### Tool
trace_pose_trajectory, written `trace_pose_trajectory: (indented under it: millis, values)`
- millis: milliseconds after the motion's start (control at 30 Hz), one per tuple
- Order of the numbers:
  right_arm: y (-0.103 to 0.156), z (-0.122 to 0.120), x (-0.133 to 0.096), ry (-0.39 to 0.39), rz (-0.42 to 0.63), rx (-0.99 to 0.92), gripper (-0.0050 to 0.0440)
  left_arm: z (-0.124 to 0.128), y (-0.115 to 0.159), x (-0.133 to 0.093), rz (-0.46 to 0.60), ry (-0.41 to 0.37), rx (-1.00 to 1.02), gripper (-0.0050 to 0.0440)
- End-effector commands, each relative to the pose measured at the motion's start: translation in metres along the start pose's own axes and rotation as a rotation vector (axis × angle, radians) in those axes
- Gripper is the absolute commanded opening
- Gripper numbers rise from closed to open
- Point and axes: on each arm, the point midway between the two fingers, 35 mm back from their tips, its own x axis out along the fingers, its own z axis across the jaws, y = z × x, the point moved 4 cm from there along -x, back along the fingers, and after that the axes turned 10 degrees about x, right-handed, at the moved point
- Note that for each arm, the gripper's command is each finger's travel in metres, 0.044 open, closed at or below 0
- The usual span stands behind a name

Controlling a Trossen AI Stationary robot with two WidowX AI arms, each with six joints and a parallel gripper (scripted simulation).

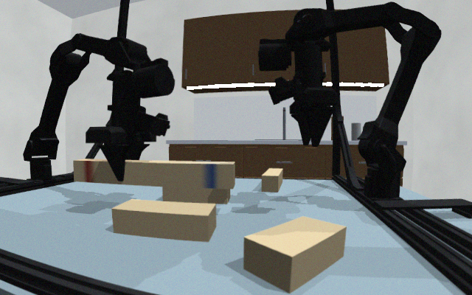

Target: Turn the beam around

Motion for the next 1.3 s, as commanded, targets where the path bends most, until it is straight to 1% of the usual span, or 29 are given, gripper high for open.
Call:
trace_pose_trajectory:
  millis: [0,300,367,867,933,1267]
  values:
    - [-0.001,0.000,0.007,0.000,-0.002,0.006,0.0000,0.000,0.000,0.000,0.001,0.000,-0.002,0.0440]
    - [-0.002,0.001,0.021,0.000,-0.002,0.007,0.0000,0.000,0.000,0.000,0.001,0.000,-0.002,0.0440]
    - [-0.002,0.001,0.021,0.000,-0.002,0.007,0.0000,0.000,0.000,0.000,0.001,0.000,-0.002,0.0440]
    - [-0.005,0.002,0.045,0.000,-0.002,0.008,0.0000,0.000,0.000,0.000,0.001,0.000,-0.002,0.0440]
    - [-0.005,0.002,0.045,0.000,-0.002,0.008,0.0000,0.000,0.000,0.000,0.001,0.000,-0.002,0.0440]
    - [-0.005,0.002,0.045,0.000,-0.002,0.008,0.0240,0.000,0.000,0.000,0.001,0.000,-0.002,0.0440]
